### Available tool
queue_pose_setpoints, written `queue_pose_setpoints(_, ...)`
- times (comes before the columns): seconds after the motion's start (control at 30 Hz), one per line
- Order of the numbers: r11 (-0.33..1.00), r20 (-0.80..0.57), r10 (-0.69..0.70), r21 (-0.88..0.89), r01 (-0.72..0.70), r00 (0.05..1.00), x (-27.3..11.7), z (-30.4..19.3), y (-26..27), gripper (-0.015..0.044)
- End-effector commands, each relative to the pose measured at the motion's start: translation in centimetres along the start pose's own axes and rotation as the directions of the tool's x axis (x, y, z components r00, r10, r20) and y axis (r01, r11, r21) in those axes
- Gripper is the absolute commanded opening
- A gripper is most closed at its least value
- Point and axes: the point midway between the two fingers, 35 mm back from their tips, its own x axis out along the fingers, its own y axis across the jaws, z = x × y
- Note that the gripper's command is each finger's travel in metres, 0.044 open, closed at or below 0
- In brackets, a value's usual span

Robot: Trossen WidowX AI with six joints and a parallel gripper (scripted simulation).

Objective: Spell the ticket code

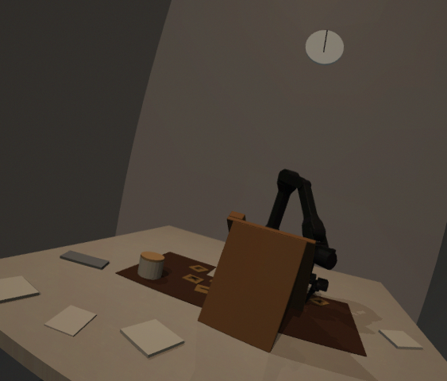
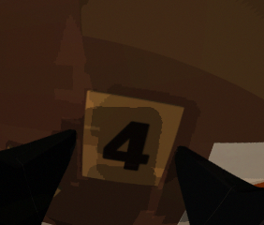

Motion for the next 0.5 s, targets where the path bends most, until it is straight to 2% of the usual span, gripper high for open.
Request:
queue_pose_setpoints(0.0,1.0,0.004,-0.001,0.003,0.001,1.0,0.03,0.06,0.0,0.0281)
queue_pose_setpoints(0.33,1.0,0.004,-0.001,0.003,0.001,1.0,0.03,0.06,0.01,0.0214)
queue_pose_setpoints(0.47,1.0,0.004,-0.001,0.003,0.001,1.0,-0.32,0.0,0.01,0.0109)
